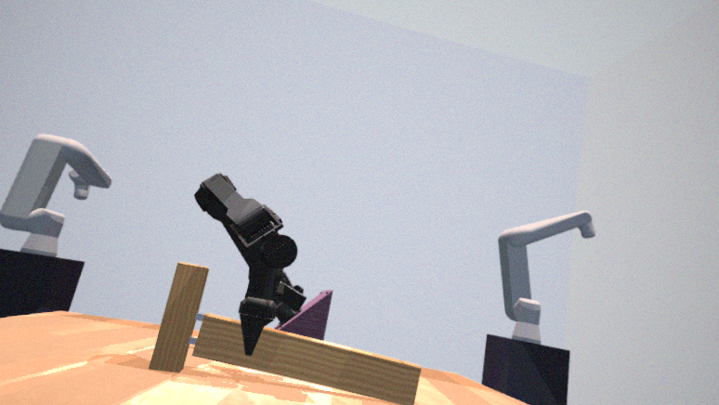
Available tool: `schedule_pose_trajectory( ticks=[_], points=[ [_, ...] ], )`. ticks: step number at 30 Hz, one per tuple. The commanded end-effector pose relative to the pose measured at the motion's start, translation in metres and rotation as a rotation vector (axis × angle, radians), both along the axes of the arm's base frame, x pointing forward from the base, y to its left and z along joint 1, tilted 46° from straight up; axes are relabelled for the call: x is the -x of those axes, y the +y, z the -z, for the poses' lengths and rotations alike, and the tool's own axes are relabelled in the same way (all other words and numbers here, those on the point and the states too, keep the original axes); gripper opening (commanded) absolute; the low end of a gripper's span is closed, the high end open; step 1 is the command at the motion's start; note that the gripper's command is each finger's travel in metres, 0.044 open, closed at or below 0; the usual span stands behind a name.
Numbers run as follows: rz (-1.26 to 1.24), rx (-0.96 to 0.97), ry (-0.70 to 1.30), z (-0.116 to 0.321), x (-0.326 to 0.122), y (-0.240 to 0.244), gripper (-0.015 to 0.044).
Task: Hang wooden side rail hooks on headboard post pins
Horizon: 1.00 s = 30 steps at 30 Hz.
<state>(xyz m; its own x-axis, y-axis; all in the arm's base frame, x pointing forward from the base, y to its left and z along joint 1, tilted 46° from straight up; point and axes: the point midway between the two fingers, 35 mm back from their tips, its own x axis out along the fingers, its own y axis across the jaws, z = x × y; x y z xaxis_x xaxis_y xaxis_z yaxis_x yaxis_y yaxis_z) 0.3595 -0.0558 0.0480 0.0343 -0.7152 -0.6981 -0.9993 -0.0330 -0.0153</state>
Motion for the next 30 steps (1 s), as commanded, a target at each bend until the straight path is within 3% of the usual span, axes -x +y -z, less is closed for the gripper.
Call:
schedule_pose_trajectory(
  ticks=[1,30],
  points=[
    [-0.011,0.0,-0.02,-0.0076,-0.0031,0.0028,0.0],
    [-0.011,0.001,-0.019,-0.009,-0.0017,-0.0005,0.0]
  ],
)
